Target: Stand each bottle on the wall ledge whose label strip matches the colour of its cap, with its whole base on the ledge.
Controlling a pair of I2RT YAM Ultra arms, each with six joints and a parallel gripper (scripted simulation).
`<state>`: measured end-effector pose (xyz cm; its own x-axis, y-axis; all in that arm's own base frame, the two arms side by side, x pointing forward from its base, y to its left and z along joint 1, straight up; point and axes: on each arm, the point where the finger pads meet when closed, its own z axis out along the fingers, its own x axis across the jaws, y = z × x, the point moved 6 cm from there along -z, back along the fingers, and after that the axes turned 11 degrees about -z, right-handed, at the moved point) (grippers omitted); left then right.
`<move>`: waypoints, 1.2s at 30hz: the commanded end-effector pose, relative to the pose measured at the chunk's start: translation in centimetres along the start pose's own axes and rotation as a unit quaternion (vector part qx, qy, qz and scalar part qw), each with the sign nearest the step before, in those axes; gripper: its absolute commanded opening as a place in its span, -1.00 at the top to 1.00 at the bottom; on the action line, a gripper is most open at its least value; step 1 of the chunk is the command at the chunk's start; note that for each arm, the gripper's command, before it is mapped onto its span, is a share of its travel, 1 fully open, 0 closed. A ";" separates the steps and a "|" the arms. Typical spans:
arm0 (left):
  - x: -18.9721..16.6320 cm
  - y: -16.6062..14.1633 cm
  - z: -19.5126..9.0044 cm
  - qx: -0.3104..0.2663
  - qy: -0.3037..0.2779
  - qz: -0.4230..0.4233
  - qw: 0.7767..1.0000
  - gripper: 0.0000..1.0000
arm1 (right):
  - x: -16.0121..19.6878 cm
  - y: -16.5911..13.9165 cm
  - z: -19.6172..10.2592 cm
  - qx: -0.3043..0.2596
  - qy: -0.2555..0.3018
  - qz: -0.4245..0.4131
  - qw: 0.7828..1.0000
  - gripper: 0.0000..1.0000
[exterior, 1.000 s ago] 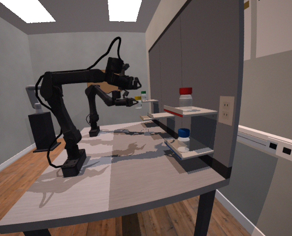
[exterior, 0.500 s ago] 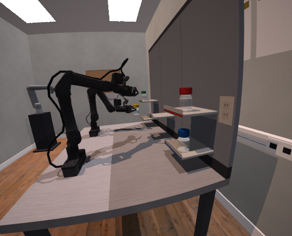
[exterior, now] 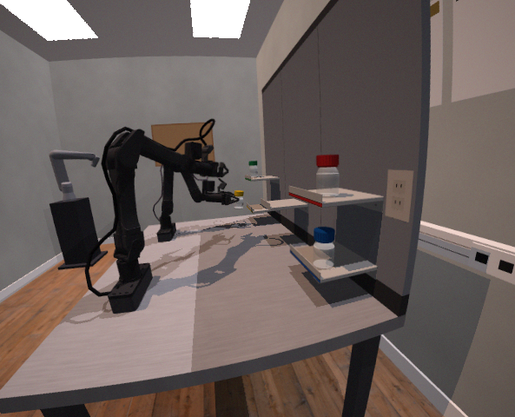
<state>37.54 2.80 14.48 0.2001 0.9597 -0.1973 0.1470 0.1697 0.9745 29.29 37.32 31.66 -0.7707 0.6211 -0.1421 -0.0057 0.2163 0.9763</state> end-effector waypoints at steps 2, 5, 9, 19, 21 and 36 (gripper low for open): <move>0.0 3.2 0.2 -0.057 -0.006 0.024 0.998 -0.04 | 0.3 -0.3 0.2 -0.002 -0.011 0.001 1.000 -0.77; 0.1 3.1 0.0 -0.069 0.036 0.015 0.997 -0.04 | 0.3 -0.3 0.2 -0.002 -0.012 0.002 1.000 -0.77; -0.9 2.4 -0.5 -0.086 0.098 0.002 0.991 -0.04 | 0.3 -0.3 0.2 -0.002 -0.012 0.002 1.000 -0.77; -3.3 1.0 -0.1 -0.087 0.129 -0.006 0.988 -0.04 | 0.3 -0.3 0.2 -0.002 -0.012 0.002 1.000 -0.77; -3.8 0.8 0.0 -0.082 0.119 -0.005 0.990 -0.04 | 0.3 -0.3 0.2 -0.002 -0.012 0.002 1.000 -0.77; -2.6 1.3 1.4 -0.080 0.112 -0.004 0.990 -0.04 | 0.3 -0.3 0.2 -0.002 -0.012 0.002 1.000 -0.77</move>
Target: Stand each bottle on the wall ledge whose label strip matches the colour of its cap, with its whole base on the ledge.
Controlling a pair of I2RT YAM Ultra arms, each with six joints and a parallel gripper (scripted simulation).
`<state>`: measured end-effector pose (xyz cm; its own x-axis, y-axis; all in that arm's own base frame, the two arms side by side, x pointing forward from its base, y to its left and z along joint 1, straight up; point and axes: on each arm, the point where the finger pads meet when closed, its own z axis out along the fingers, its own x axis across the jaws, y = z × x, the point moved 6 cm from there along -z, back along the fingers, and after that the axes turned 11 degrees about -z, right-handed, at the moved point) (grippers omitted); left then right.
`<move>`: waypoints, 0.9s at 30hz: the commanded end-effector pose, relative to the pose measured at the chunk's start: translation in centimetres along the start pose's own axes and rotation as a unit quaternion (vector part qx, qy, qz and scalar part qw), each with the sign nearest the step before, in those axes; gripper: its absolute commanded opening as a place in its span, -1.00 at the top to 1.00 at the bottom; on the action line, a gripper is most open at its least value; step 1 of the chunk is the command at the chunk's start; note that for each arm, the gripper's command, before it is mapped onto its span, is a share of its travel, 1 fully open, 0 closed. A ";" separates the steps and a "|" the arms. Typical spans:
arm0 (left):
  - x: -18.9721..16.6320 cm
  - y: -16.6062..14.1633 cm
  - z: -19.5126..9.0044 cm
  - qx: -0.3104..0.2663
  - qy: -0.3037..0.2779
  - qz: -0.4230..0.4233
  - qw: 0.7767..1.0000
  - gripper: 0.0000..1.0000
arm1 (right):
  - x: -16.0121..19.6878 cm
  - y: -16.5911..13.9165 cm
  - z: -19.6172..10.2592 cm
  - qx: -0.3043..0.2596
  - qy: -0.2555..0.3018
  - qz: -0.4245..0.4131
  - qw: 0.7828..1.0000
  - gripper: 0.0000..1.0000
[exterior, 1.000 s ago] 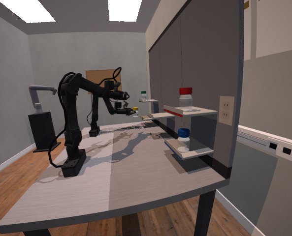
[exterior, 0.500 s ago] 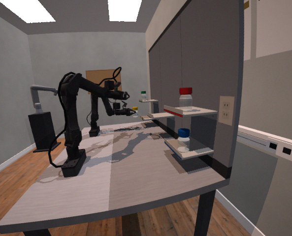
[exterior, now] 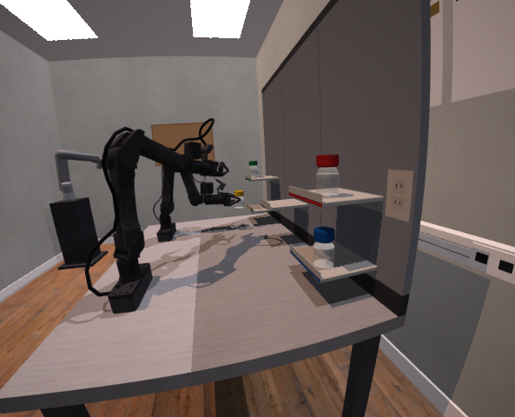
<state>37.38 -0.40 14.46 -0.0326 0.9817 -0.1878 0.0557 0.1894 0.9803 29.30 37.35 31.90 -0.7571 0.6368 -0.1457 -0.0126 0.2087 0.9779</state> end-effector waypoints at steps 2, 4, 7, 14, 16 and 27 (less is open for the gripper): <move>0.5 1.9 1.5 -0.033 -0.005 -0.003 0.999 -0.04 | 0.3 -0.5 0.2 0.003 -0.002 0.002 1.000 -0.77; 0.8 2.0 2.0 -0.032 -0.004 -0.003 0.999 -0.04 | 0.3 -0.5 0.2 0.003 -0.002 0.002 1.000 -0.77; 1.1 2.1 2.5 -0.033 -0.004 -0.003 0.999 -0.04 | 0.3 -0.5 0.2 0.003 -0.002 0.002 1.000 -0.77; 1.8 2.3 3.5 -0.033 -0.002 -0.002 0.999 -0.04 | 0.3 -0.5 0.2 0.003 -0.002 0.002 1.000 -0.77; 2.0 2.4 3.9 -0.034 -0.002 -0.002 0.999 -0.04 | 0.3 -0.5 0.2 0.003 -0.002 0.002 1.000 -0.77; 2.4 3.0 4.3 -0.043 0.005 -0.002 0.999 -0.04 | 0.3 -0.5 0.2 0.003 -0.002 0.002 1.000 -0.77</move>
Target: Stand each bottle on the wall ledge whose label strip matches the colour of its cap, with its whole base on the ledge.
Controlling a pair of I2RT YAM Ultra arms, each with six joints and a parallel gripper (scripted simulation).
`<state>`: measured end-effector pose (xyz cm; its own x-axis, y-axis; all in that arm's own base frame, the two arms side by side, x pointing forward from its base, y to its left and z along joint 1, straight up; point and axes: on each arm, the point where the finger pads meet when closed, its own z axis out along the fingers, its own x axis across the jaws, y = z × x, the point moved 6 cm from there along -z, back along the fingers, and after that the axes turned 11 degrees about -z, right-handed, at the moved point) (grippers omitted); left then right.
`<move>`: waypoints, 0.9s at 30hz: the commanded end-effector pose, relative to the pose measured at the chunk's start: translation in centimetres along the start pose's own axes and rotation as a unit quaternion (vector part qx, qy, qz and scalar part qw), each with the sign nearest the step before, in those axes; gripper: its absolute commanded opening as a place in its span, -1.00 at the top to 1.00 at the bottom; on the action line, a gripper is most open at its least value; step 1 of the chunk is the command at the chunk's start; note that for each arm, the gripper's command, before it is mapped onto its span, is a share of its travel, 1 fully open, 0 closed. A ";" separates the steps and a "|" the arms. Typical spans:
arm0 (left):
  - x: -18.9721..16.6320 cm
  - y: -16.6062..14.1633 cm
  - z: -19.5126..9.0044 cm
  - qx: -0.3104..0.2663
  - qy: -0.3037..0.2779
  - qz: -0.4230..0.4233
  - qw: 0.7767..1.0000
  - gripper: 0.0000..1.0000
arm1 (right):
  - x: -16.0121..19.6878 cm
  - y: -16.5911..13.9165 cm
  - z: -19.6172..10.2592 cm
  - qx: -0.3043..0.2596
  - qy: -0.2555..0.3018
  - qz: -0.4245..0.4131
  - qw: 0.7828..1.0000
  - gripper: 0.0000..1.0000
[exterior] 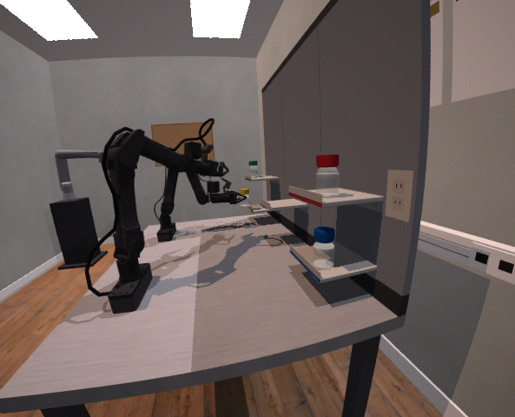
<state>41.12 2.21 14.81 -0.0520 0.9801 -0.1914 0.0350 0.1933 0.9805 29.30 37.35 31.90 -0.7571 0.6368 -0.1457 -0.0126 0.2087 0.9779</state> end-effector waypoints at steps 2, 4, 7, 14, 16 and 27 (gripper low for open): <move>0.0 1.9 0.6 -0.033 -0.005 0.000 0.999 -0.04 | 0.3 -0.5 0.2 0.003 -0.002 0.002 1.000 -0.77; -0.2 2.7 0.7 -0.030 -0.009 0.000 1.000 -0.04 | 0.3 -0.5 0.2 0.003 -0.002 0.002 1.000 -0.77; -0.2 3.3 0.9 -0.030 -0.009 0.000 1.000 -0.04 | 0.3 -0.5 0.2 0.003 -0.002 0.002 1.000 -0.77; -0.2 3.2 1.2 -0.032 -0.009 0.000 0.999 -0.04 | 0.3 -0.5 0.2 0.003 -0.002 0.002 1.000 -0.77; -0.1 2.9 1.7 -0.029 -0.009 0.000 1.000 -0.04 | 0.3 -0.5 0.2 0.003 -0.002 0.002 1.000 -0.77; 0.0 3.1 5.4 -0.038 -0.010 0.000 0.999 -0.04 | 0.3 -0.5 0.2 0.003 -0.002 0.002 1.000 -0.77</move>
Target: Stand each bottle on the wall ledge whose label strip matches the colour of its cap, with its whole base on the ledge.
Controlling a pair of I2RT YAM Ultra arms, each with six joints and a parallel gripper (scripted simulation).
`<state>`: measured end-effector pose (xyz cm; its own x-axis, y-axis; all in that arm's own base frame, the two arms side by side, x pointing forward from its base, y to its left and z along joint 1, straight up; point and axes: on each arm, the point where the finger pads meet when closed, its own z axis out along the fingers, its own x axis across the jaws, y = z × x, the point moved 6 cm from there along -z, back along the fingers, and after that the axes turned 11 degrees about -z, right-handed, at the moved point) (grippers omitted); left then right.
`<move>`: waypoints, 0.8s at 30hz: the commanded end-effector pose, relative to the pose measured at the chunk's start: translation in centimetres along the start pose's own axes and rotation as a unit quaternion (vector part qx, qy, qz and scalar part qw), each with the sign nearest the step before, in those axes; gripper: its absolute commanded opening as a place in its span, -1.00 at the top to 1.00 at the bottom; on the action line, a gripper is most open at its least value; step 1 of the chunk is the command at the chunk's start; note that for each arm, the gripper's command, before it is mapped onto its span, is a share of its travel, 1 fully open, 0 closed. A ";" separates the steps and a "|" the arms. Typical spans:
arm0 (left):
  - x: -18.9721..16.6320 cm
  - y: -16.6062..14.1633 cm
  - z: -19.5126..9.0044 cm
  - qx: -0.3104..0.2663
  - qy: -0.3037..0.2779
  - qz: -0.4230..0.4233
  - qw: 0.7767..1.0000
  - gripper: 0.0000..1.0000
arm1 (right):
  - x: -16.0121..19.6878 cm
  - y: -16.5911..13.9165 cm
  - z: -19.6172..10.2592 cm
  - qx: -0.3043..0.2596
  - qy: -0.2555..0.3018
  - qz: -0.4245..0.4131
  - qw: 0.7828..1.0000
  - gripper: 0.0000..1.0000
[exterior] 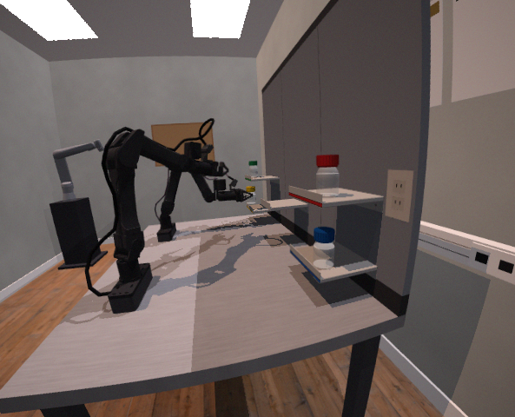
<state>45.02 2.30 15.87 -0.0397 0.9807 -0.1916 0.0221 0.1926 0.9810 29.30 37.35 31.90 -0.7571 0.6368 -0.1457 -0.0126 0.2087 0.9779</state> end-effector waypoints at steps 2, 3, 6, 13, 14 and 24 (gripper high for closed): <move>0.3 1.9 2.5 -0.034 -0.005 0.000 0.999 -0.04 | 0.3 -0.5 0.2 0.003 -0.002 0.002 1.000 -0.77; 0.3 2.0 2.9 -0.036 -0.005 0.000 0.999 -0.04 | 0.3 -0.5 0.2 0.003 -0.002 0.002 1.000 -0.77; 0.3 2.1 3.9 -0.040 -0.006 0.000 0.999 -0.04 | 0.3 -0.5 0.2 0.003 -0.002 0.002 1.000 -0.77; 0.3 2.4 4.5 -0.046 -0.007 0.001 0.999 -0.04 | 0.3 -0.5 0.2 0.003 -0.002 0.002 1.000 -0.77; 0.3 2.7 4.4 -0.049 -0.008 0.001 0.999 -0.04 | 0.3 -0.5 0.2 0.003 -0.002 0.002 1.000 -0.77; 0.2 2.7 4.2 -0.056 -0.009 0.001 0.998 -0.04 | 0.3 -0.5 0.2 0.003 -0.002 0.002 1.000 -0.77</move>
<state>48.93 2.51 16.09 -0.0337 0.9810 -0.1912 -0.0058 0.1911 0.9816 29.30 37.35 31.90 -0.7571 0.6368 -0.1457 -0.0126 0.2087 0.9779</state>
